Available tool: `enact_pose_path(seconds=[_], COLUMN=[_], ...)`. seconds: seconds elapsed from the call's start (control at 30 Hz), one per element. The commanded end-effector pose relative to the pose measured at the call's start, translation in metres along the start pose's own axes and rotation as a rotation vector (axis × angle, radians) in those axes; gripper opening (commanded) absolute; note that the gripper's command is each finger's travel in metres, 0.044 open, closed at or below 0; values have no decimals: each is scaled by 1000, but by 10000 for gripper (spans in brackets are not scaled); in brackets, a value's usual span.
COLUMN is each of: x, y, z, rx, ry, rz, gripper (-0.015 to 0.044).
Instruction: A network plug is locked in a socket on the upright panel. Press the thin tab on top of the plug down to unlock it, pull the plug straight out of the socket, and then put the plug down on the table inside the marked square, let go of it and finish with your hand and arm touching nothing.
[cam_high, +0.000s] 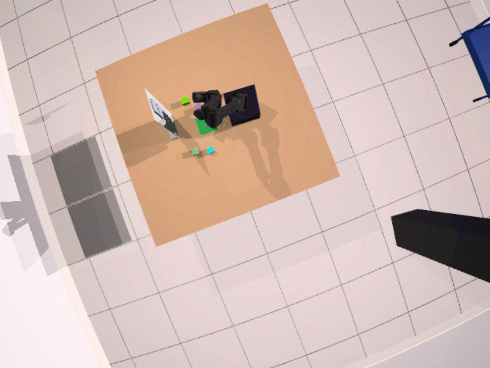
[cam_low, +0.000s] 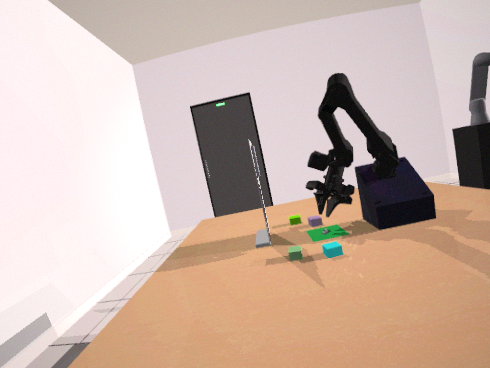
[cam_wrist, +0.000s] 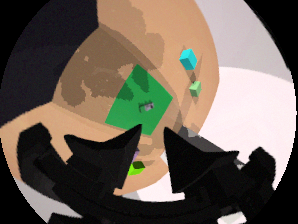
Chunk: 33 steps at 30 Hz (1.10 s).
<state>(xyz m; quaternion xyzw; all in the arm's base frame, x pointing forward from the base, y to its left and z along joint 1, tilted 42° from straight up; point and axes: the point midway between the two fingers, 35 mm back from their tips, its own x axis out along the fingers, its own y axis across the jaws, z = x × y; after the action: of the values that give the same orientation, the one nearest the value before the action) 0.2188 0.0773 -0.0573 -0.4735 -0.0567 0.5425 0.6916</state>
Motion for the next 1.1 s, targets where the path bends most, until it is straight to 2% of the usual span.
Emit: enact_pose_path(seconds=[0.0, 1.07], x=[-2, -18], y=[-3, -12], z=[-2, -3], rx=[-9, -9], ry=[-2, -3], rz=[-6, -4], gripper=[156, 156])
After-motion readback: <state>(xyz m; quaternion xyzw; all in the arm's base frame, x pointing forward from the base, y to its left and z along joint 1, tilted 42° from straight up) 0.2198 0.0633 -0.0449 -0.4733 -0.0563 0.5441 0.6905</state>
